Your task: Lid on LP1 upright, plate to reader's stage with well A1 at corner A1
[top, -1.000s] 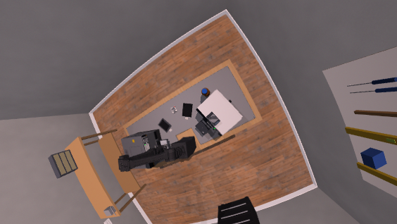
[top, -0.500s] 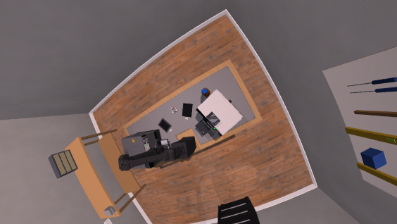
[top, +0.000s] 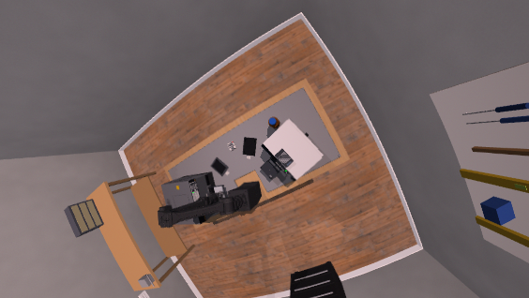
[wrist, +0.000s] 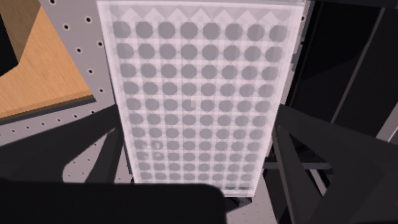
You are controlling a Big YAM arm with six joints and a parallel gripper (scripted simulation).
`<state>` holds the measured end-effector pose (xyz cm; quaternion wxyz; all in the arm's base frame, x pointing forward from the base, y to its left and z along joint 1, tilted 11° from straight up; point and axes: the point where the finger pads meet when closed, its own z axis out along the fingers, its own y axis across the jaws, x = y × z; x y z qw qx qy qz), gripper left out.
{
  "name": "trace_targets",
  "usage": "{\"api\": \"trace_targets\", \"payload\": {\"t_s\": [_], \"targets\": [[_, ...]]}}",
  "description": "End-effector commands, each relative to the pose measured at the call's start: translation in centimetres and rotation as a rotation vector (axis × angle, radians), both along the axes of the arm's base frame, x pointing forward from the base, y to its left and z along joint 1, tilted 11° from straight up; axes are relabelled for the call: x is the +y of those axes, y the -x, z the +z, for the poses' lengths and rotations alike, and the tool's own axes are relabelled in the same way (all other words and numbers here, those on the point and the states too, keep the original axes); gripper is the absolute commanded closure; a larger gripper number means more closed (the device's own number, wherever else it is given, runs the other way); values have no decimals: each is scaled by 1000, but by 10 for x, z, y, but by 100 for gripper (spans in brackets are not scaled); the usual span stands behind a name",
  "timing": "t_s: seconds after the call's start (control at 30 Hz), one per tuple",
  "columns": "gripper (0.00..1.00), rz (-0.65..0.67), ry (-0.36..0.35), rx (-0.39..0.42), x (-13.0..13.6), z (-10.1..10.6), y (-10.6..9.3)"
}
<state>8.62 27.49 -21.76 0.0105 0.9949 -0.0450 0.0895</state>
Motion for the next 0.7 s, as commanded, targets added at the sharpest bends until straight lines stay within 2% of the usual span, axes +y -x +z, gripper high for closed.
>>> {"api": "trace_targets", "payload": {"t_s": [0.0, 0.17, 0.4, 0.67], "targets": [[14, 1, -7, -2, -1, -1, -4], [14, 1, 13, 3, -7, -4, -2], [14, 1, -1, 0, -1, 4, -3], [14, 1, -1, 0, 0, 4, -3]]}}
